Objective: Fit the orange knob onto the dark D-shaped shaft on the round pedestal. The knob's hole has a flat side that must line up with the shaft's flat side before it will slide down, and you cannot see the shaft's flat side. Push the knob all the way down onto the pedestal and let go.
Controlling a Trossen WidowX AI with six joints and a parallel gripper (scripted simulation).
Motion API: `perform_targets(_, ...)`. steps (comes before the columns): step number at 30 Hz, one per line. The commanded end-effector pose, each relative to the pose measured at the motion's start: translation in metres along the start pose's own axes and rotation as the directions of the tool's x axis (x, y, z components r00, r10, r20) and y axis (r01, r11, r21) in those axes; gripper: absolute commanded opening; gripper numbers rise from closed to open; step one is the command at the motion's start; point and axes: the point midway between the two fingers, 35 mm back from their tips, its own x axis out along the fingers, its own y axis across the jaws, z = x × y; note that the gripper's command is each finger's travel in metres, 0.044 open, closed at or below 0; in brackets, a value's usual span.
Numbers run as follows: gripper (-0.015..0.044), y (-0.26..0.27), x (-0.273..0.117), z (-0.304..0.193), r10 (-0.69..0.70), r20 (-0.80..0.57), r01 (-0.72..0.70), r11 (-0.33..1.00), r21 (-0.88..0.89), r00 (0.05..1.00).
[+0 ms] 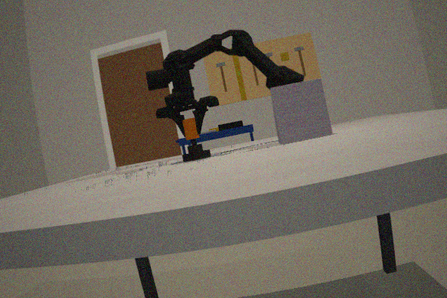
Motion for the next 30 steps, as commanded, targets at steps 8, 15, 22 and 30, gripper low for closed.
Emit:
perform_targets(8,0.0,0.0002,0.0016,-0.0012,-0.004,-0.001,0.004,1.0,-0.008,1.0)
perform_targets(15,0.0,-0.0005,-0.0021,-0.0011,-0.004,-0.001,0.004,1.0,-0.008,1.0)
perform_targets(22,0.0,-0.0014,-0.0033,-0.0005,-0.004,-0.001,0.004,0.991,-0.132,1.0)
perform_targets(30,0.0,-0.002,-0.0019,0.0007,-0.004,-0.001,0.004,0.977,-0.215,1.0)
